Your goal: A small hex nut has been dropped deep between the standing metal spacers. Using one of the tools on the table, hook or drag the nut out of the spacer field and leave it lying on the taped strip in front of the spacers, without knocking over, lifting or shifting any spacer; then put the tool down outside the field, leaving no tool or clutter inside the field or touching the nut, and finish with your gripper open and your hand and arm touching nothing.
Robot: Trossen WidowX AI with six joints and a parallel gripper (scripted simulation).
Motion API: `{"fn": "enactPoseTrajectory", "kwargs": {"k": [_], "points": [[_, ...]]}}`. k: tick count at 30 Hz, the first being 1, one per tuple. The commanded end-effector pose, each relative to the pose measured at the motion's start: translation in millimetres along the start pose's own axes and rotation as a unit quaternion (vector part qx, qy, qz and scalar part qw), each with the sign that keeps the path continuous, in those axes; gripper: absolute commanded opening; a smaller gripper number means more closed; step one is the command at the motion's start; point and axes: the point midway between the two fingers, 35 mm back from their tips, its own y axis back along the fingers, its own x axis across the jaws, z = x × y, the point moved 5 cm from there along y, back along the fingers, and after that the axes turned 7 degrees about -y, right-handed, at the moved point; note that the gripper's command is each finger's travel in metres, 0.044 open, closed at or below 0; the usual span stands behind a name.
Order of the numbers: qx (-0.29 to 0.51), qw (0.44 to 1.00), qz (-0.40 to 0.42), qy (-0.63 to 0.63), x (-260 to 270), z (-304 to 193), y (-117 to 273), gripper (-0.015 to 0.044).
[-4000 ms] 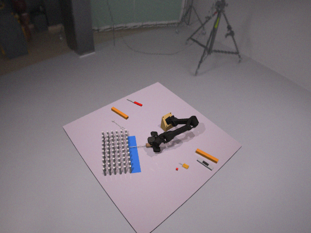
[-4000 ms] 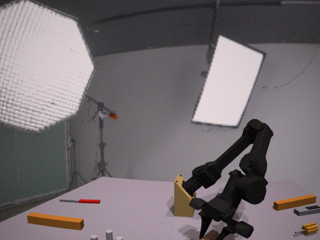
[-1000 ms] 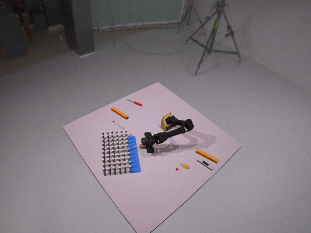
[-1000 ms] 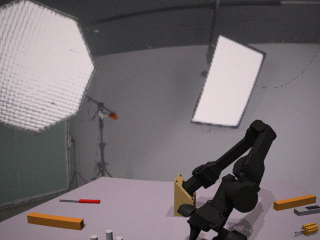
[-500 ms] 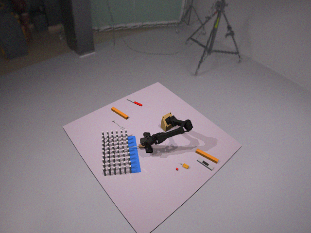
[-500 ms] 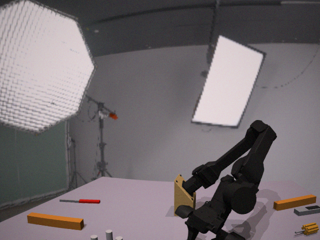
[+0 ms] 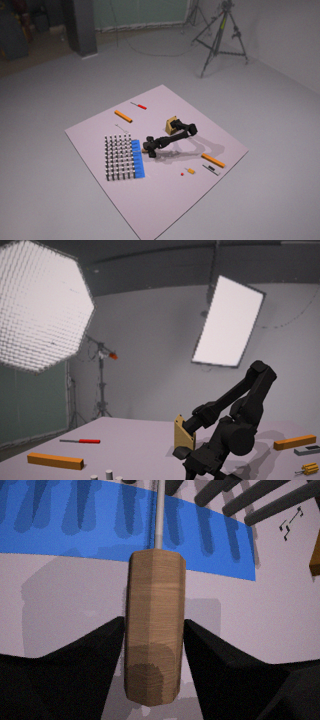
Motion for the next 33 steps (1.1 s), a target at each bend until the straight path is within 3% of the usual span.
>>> {"fn": "enactPoseTrajectory", "kwargs": {"k": [1, 33], "points": [[-0.007, 1.0, 0.006, 0.004, 4, 6, 2, 0.0], [-0.007, 1.0, 0.006, 0.004, 5, 26, -7, 0.0]]}}
